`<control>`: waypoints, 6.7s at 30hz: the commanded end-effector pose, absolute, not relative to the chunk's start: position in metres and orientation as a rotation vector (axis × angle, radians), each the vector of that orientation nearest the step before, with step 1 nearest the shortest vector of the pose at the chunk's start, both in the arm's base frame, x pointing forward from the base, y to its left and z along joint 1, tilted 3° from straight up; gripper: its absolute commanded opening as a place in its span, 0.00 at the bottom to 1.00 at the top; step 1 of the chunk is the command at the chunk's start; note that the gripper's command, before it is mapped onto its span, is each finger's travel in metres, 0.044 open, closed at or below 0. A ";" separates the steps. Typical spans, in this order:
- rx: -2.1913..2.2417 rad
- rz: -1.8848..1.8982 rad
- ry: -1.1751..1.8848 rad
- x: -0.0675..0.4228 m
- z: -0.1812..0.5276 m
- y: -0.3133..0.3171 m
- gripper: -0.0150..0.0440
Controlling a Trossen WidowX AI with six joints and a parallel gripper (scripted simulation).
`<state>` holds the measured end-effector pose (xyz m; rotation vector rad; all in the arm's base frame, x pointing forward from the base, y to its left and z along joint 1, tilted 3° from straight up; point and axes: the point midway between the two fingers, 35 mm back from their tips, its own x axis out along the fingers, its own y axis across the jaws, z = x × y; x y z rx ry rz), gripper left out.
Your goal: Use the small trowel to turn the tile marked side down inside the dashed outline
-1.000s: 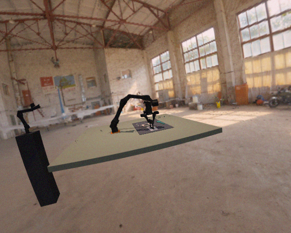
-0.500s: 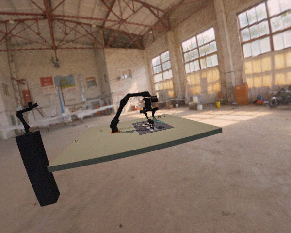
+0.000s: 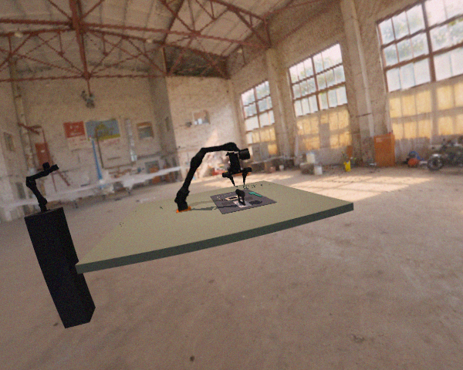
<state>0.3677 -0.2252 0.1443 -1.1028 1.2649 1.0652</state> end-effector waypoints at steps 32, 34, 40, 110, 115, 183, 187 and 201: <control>-0.298 0.164 1.270 0.364 0.125 -0.238 0.76; -0.246 0.119 1.253 0.364 0.125 -0.237 0.76; -0.086 -0.007 1.197 0.366 0.124 -0.234 0.76; 1.545 -0.654 0.485 0.329 0.092 -0.200 0.76; 1.546 -0.654 0.486 0.335 0.087 -0.200 0.76; 1.545 -0.647 0.482 0.368 0.118 -0.204 0.25; 1.545 -0.647 0.482 0.368 0.119 -0.204 0.25; 1.431 -0.628 0.489 0.369 0.107 -0.168 0.25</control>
